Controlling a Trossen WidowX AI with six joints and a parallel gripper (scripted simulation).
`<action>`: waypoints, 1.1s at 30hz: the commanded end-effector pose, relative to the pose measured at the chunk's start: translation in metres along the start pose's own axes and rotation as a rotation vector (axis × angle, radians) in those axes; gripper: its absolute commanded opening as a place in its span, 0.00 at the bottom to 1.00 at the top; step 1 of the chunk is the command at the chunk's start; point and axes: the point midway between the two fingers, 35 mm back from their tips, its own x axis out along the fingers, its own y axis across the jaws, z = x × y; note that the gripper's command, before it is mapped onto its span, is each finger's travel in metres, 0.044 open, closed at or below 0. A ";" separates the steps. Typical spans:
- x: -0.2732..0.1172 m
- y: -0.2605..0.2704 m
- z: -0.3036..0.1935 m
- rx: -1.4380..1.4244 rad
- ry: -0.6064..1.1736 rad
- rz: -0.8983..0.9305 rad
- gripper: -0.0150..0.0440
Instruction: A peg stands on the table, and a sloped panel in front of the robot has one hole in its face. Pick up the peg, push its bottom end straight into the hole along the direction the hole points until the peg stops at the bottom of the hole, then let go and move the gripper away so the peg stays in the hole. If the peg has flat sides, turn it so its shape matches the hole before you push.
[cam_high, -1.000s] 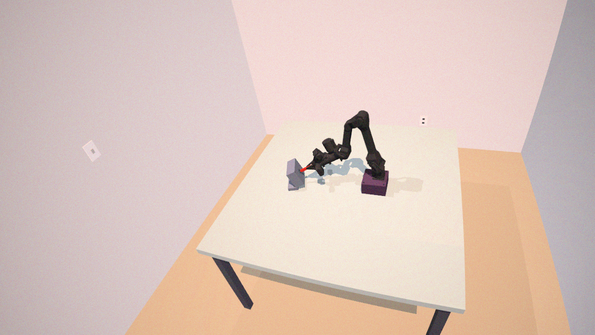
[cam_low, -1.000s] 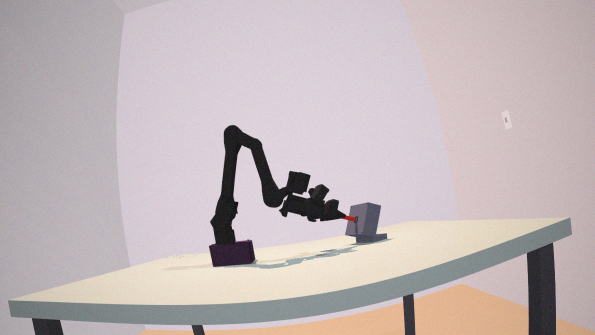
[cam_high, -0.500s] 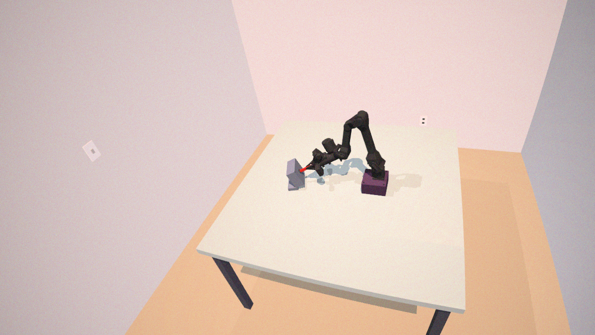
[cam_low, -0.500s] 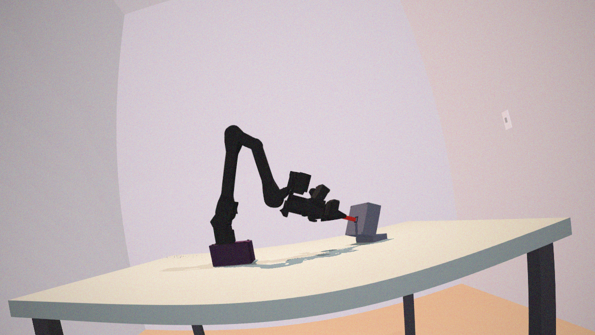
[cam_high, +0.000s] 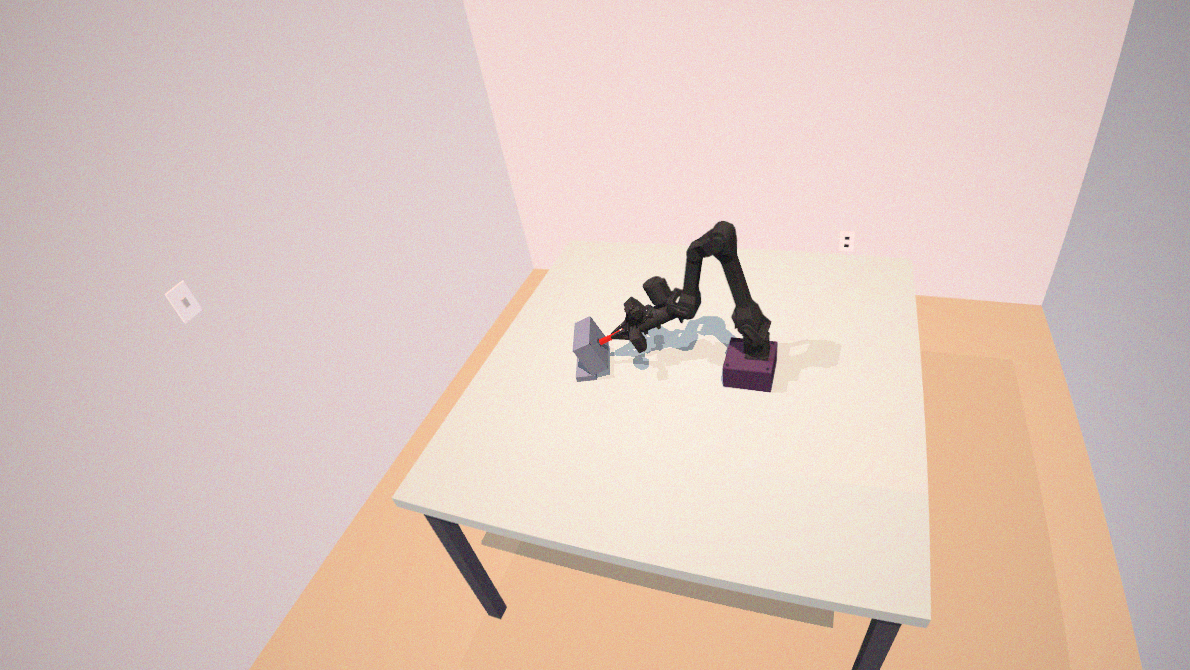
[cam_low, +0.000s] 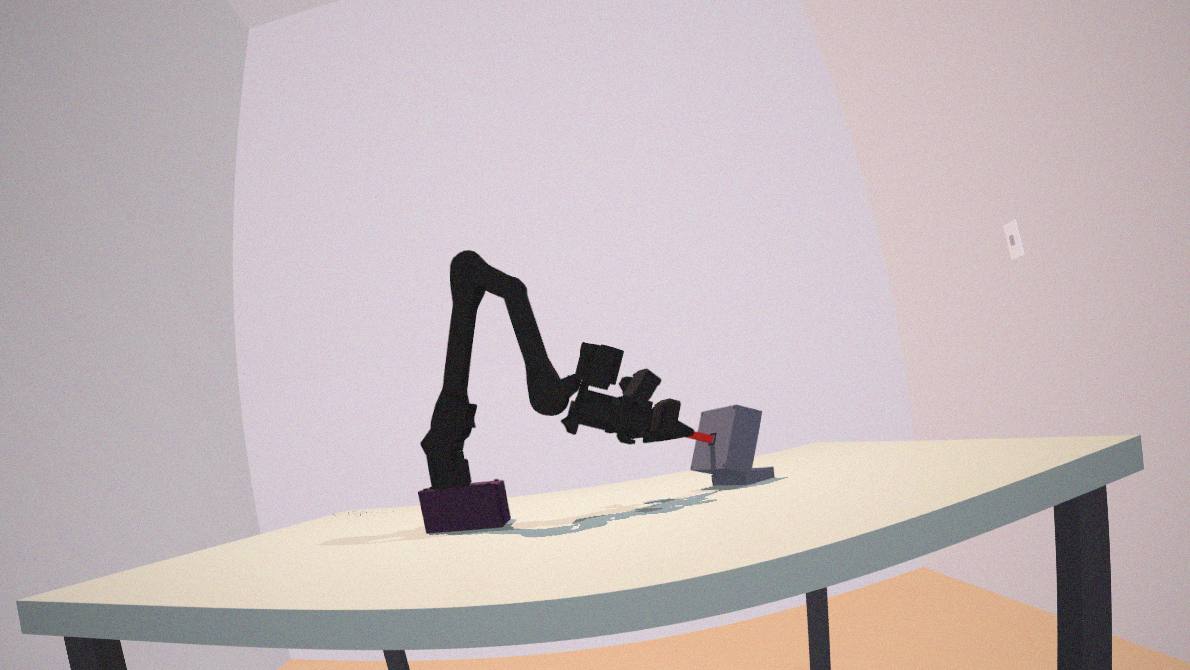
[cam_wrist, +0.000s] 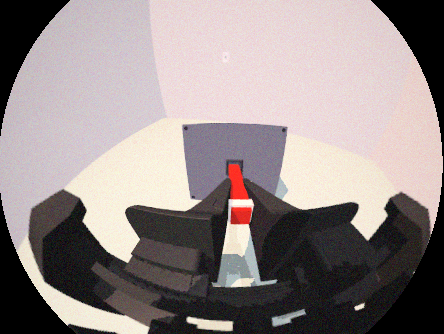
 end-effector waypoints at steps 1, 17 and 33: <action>0.001 -0.001 0.002 0.000 -0.006 -0.005 0.25; 0.004 -0.001 0.002 0.000 -0.006 -0.005 0.25; 0.007 0.000 0.002 0.000 -0.006 -0.005 0.25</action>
